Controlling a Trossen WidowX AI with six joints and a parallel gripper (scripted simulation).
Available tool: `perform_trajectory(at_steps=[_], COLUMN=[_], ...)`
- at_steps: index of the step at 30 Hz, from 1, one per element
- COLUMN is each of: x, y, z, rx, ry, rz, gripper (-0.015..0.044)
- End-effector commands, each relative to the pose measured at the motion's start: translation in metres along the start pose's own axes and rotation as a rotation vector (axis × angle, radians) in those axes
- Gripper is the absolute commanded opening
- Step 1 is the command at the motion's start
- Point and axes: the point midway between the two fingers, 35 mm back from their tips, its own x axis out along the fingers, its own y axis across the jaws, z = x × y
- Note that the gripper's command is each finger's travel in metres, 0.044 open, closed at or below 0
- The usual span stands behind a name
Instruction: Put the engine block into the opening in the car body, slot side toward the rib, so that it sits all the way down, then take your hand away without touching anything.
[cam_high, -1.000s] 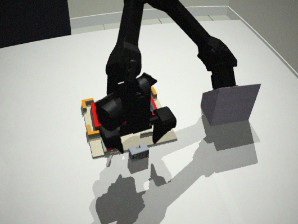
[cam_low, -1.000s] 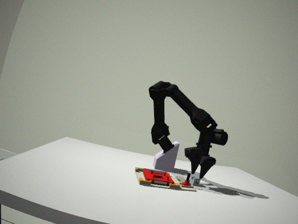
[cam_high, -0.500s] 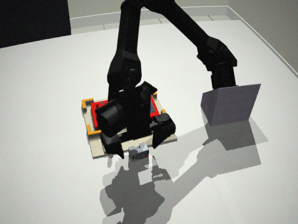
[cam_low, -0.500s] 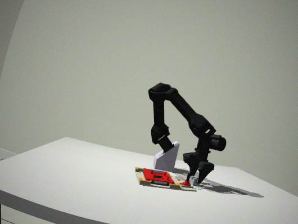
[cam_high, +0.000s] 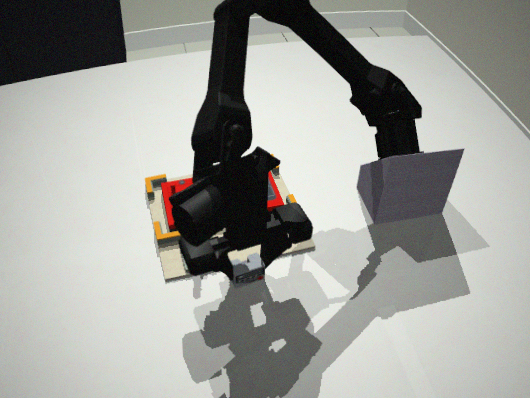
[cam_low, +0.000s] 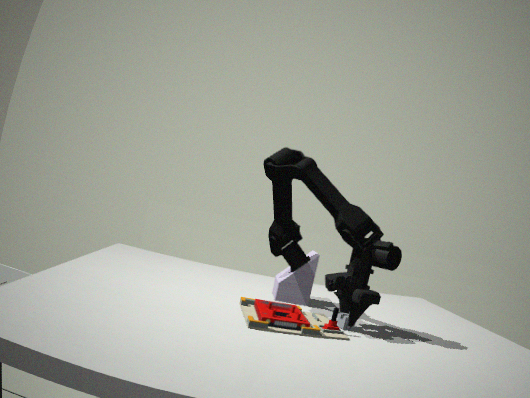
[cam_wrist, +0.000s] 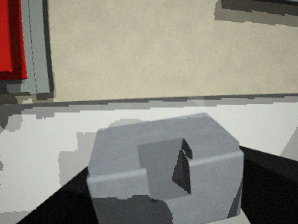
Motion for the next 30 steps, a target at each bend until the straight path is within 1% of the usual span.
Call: perform_trajectory(at_steps=[1, 7, 30], x=[0.0, -0.005, -0.072], y=[0.0, 0.0, 0.003], z=[0.0, 0.0, 0.0], rx=[-0.003, -0.039, -0.043], ry=[-0.002, -0.007, 0.007], rz=[0.001, 0.014, 0.01], gripper=[0.0157, 0.0, 0.0])
